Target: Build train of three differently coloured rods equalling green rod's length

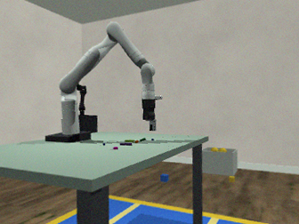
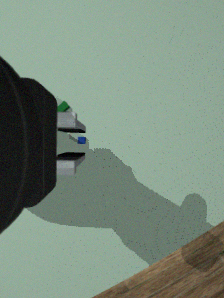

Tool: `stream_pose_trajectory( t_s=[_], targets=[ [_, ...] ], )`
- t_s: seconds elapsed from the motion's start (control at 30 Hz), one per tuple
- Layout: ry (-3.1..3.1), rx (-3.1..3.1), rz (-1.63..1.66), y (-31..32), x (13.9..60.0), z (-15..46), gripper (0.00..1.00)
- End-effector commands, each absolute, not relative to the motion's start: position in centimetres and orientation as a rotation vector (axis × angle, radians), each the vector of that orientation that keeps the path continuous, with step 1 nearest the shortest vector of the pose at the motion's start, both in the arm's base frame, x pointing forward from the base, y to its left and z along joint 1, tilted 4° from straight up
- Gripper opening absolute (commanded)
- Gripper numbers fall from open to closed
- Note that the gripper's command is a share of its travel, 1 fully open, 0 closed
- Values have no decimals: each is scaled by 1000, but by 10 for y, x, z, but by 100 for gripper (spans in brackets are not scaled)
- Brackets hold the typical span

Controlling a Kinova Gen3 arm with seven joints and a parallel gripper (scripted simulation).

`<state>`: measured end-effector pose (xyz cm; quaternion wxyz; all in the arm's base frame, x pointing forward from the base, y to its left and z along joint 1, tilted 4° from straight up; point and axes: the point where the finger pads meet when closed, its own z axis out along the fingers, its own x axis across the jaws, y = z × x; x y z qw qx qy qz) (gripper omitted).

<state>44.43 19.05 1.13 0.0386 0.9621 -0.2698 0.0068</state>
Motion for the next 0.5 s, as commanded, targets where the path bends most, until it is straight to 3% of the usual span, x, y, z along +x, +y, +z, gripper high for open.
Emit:
stream_pose_trajectory(
  t_s=[0.0, 0.47],
  targets=[
    [-842, 2948, 12, 190, 443, 4, 54],
    [-842, 2949, 14, 189, 443, -14, 54]
  ],
)
